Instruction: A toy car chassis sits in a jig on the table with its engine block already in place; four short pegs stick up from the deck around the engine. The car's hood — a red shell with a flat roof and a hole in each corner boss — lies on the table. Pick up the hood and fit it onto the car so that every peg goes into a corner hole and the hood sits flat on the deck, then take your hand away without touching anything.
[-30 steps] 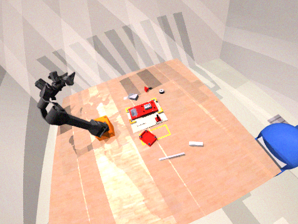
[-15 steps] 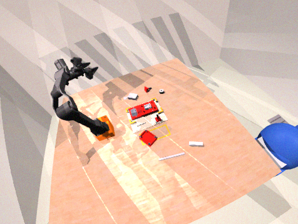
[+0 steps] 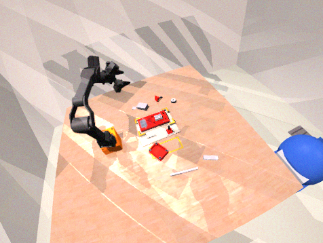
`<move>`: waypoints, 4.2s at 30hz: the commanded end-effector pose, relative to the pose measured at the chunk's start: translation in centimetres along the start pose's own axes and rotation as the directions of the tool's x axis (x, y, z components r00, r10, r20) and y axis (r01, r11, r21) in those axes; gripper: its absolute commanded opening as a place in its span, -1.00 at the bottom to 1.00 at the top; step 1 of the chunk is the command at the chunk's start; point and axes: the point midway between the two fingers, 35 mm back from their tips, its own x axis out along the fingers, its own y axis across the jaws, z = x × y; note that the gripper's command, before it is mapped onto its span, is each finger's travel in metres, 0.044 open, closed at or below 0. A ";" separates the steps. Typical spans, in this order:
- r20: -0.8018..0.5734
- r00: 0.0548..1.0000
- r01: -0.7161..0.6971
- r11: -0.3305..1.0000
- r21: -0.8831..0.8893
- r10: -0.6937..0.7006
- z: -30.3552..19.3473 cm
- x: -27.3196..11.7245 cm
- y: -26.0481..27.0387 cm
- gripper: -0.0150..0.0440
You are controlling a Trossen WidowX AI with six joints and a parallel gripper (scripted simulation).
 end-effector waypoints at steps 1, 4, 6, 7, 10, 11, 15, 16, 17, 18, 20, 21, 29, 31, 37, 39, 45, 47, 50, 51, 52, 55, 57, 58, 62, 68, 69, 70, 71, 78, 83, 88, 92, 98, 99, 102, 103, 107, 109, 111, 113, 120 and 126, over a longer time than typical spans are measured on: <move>-0.068 0.995 0.074 0.994 0.075 -0.069 0.5 2.2 -3.5 1.00; -0.124 0.985 0.139 0.981 0.134 -0.122 0.8 3.8 -6.4 1.00; -0.162 0.974 0.183 0.968 0.171 -0.156 0.9 4.7 -8.4 1.00; -0.182 0.968 0.205 0.960 0.189 -0.171 0.9 5.2 -9.4 1.00; -0.241 0.946 0.274 0.932 0.240 -0.216 0.8 6.3 -12.4 1.00; -0.261 0.938 0.296 0.920 0.256 -0.229 0.7 6.7 -13.5 1.00; -0.342 0.898 0.388 0.866 0.314 -0.278 0.0 7.7 -17.5 1.00; -0.363 0.886 0.411 0.851 0.328 -0.288 -0.2 7.9 -18.5 1.00; -0.383 0.874 0.433 0.835 0.340 -0.298 -0.4 8.1 -19.5 1.00; -0.403 0.862 0.456 0.818 0.352 -0.307 -0.7 8.3 -20.5 1.00; -0.444 0.836 0.500 0.781 0.374 -0.323 -1.2 8.5 -22.4 1.00; -0.464 0.822 0.522 0.762 0.384 -0.330 -1.6 8.5 -23.4 1.00; -0.619 0.699 0.686 0.582 0.437 -0.358 -4.7 8.0 -30.6 1.00; -0.656 0.665 0.723 0.531 0.443 -0.358 -5.6 7.7 -32.3 1.00; -0.757 0.558 0.820 0.367 0.440 -0.339 -8.5 6.0 -36.7 1.00; -0.785 0.525 0.845 0.314 0.433 -0.328 -9.5 5.3 -37.8 1.00; -0.795 0.513 0.853 0.295 0.430 -0.323 -9.6 5.5 -37.9 1.00; -0.795 0.513 0.853 0.295 0.430 -0.323 -9.6 5.6 -37.9 1.00; -0.795 0.513 0.853 0.295 0.430 -0.323 -9.7 5.6 -37.9 1.00; -0.795 0.513 0.853 0.295 0.430 -0.323 -9.8 5.7 -38.0 1.00; -0.795 0.513 0.853 0.295 0.430 -0.323 -9.8 5.7 -38.0 1.00; -0.795 0.513 0.853 0.295 0.431 -0.323 -9.9 5.8 -38.0 1.00; -0.795 0.513 0.853 0.295 0.431 -0.323 -10.0 5.9 -38.1 1.00; -0.795 0.513 0.853 0.295 0.431 -0.322 -10.1 5.9 -38.1 1.00; -0.795 0.514 0.853 0.295 0.431 -0.322 -10.3 6.0 -38.2 1.00; -0.795 0.514 0.853 0.295 0.431 -0.322 -10.5 6.2 -38.3 1.00; -0.795 0.514 0.853 0.295 0.431 -0.322 -10.6 6.2 -38.3 1.00; -0.795 0.514 0.853 0.295 0.431 -0.322 -10.6 6.3 -38.4 1.00; -0.795 0.514 0.852 0.295 0.431 -0.322 -10.7 6.3 -38.4 1.00; -0.795 0.514 0.852 0.295 0.431 -0.322 -11.0 6.5 -38.5 1.00; -0.795 0.514 0.852 0.295 0.432 -0.321 -11.2 6.6 -38.6 1.00; -0.795 0.514 0.852 0.295 0.432 -0.321 -11.4 6.8 -38.7 1.00; -0.795 0.514 0.852 0.295 0.432 -0.322 -11.6 6.9 -38.8 1.00; -0.795 0.514 0.852 0.295 0.432 -0.322 -11.9 7.1 -38.9 1.00; -0.795 0.514 0.852 0.295 0.432 -0.322 -12.0 7.1 -38.9 1.00; -0.795 0.514 0.852 0.295 0.432 -0.322 -12.1 7.2 -39.0 1.00; -0.795 0.514 0.852 0.295 0.432 -0.322 -12.1 7.2 -39.0 1.00; -0.795 0.514 0.852 0.295 0.432 -0.322 -12.3 7.3 -39.1 1.00; -0.795 0.514 0.852 0.295 0.432 -0.322 -12.4 7.4 -39.1 1.00; -0.795 0.514 0.852 0.295 0.432 -0.322 -12.5 7.4 -39.2 1.00; -0.795 0.514 0.852 0.295 0.432 -0.322 -12.6 7.5 -39.2 1.00; -0.795 0.514 0.853 0.295 0.431 -0.323 -13.0 7.6 -39.4 1.00; -0.795 0.514 0.853 0.295 0.431 -0.323 -13.2 7.8 -39.5 1.00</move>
